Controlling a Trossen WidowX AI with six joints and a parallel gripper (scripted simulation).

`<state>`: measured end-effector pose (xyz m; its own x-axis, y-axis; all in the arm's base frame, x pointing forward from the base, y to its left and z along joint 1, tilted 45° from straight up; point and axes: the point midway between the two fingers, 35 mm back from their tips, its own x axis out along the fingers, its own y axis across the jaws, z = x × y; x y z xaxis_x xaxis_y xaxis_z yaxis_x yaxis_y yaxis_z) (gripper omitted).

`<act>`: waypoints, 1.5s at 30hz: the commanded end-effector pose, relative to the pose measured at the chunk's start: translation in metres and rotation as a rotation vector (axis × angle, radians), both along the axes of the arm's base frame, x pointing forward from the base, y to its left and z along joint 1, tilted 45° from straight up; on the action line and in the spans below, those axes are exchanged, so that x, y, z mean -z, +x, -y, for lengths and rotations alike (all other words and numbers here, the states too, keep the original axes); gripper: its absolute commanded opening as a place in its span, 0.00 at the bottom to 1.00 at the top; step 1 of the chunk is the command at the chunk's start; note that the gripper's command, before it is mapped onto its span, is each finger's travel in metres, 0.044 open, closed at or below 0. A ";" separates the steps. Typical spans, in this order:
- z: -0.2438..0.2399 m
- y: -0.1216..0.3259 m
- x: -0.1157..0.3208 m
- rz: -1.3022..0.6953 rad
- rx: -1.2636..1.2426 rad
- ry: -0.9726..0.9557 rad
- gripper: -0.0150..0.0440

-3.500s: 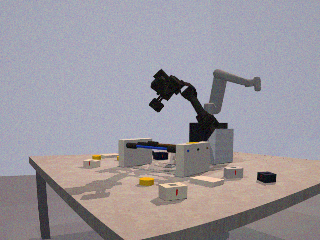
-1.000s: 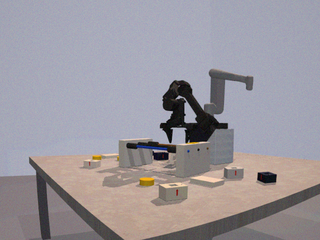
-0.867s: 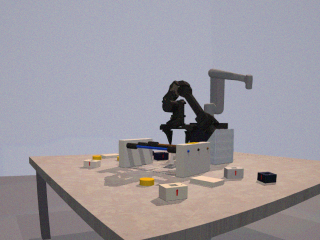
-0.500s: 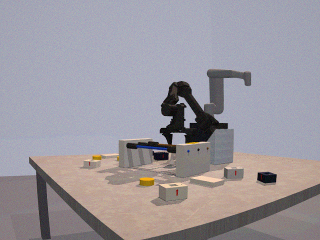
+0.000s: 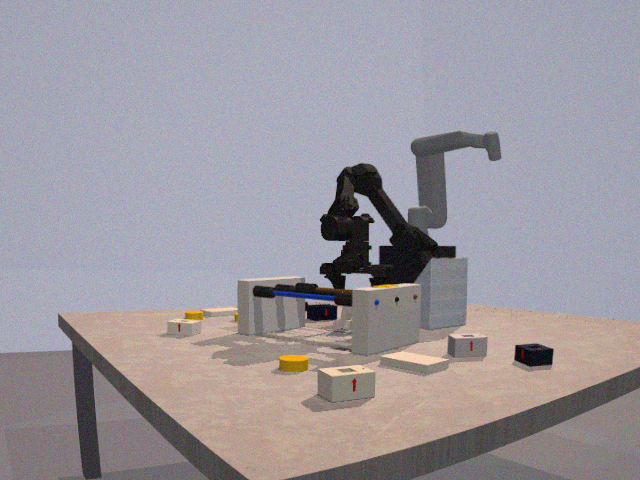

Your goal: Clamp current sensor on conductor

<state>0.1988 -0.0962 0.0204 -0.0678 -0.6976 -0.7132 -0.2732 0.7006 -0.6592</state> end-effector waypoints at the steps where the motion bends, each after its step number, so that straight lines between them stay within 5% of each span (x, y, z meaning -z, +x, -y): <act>1: 0.000 0.000 0.000 0.000 0.000 0.000 0.91; 7: 0.000 0.000 0.000 0.000 0.000 0.000 0.64; 17: 0.000 0.000 0.000 0.000 0.000 0.000 0.53; 23: -0.013 0.006 -0.011 0.000 -0.003 0.009 0.26; 45: -0.092 0.007 -0.091 -0.014 -0.002 0.001 0.25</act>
<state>0.2073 -0.0122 0.1013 -0.0737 -0.6968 -0.7135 -0.2936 0.6989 -0.6522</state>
